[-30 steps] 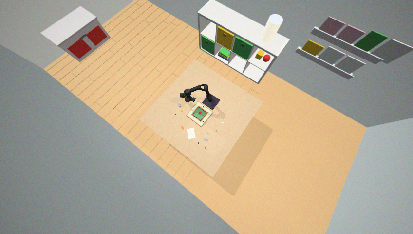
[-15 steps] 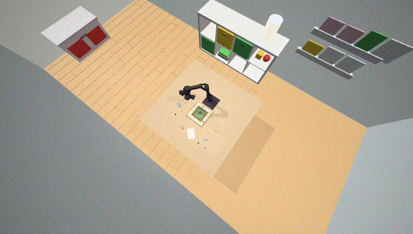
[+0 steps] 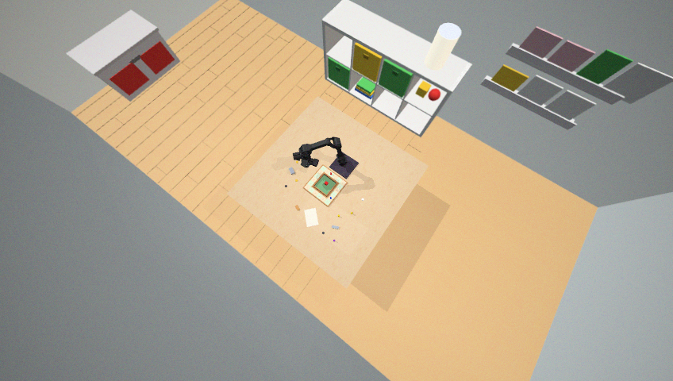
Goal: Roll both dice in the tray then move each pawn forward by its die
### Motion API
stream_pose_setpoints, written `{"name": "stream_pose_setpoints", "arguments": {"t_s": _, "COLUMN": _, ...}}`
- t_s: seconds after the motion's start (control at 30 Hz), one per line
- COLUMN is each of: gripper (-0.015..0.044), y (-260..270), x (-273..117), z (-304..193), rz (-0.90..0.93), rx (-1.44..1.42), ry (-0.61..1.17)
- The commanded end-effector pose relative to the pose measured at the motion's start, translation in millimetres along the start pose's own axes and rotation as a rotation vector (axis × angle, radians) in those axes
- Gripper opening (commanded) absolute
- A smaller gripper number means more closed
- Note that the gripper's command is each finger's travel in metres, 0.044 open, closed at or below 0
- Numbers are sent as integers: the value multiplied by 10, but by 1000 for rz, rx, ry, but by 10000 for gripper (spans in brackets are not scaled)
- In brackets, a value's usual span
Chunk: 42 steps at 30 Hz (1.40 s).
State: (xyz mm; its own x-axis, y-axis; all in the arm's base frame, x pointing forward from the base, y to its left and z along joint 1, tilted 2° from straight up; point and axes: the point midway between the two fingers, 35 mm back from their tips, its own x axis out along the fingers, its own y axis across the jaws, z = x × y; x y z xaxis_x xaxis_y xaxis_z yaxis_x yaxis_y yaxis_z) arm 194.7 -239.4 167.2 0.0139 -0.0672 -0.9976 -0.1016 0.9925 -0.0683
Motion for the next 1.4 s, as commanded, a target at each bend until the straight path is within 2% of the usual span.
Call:
{"name": "stream_pose_setpoints", "arguments": {"t_s": 0.0, "gripper": 0, "y": 143, "x": 43, "z": 182, "rz": 3, "rx": 6, "ry": -7}}
{"name": "stream_pose_setpoints", "arguments": {"t_s": 0.77, "gripper": 0, "y": 1004, "x": 214, "z": 949, "rz": 17, "rx": 152, "ry": -10}}
{"name": "stream_pose_setpoints", "arguments": {"t_s": 1.37, "gripper": 0, "y": 1889, "x": 297, "z": 1316, "rz": 24, "rx": 256, "ry": -6}}
